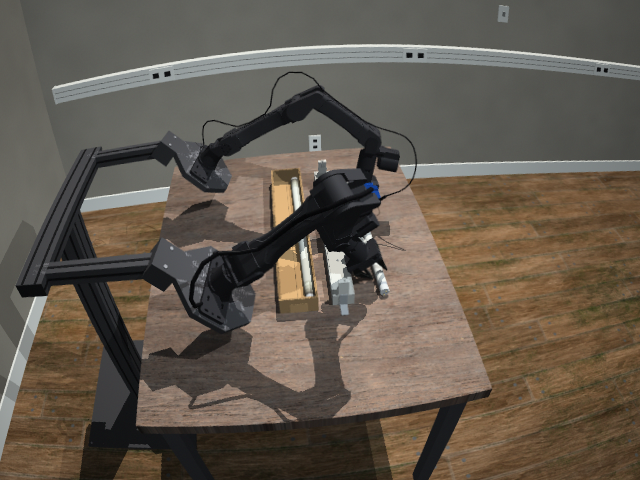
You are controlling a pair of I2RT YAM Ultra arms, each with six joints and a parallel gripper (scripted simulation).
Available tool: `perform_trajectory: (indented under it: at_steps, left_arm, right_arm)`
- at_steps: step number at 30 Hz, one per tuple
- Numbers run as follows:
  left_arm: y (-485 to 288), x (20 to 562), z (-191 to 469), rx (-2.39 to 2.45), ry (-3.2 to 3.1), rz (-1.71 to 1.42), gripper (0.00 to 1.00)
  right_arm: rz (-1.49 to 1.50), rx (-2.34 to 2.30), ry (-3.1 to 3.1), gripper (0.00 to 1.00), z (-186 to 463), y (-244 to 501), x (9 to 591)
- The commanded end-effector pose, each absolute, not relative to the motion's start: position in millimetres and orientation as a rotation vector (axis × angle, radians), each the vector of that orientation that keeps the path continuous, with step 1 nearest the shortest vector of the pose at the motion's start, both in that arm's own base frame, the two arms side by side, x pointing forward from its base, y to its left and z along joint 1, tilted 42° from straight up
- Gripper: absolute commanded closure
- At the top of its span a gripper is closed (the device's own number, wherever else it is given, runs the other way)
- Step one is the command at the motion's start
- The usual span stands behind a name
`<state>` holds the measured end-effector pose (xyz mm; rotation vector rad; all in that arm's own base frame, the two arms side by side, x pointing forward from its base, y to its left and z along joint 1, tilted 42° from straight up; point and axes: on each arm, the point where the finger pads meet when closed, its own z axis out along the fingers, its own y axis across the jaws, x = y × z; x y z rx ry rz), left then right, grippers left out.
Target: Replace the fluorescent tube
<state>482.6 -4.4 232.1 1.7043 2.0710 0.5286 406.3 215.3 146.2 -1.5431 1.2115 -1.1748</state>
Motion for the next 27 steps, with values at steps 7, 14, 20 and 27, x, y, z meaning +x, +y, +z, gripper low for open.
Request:
perform_trajectory:
  at_steps: [7,14,20,27]
  left_arm:
    - [-6.6,481.2,264.0,1.671,2.006,0.567,0.89]
    - [-6.6,481.2,264.0,1.671,2.006,0.567,0.89]
    - [-6.6,481.2,264.0,1.671,2.006,0.567,0.89]
    - [-6.6,481.2,264.0,1.671,2.006,0.567,0.89]
  right_arm:
    - [-1.157,-1.525,1.195,0.51,162.1,221.6,377.6]
    - [-1.169,-1.546,1.214,0.51,157.7,213.2,350.2]
    - [-1.127,-1.472,1.173,0.51,184.6,230.1,356.7]
    - [-1.157,-1.559,1.210,0.51,145.0,209.4,354.8]
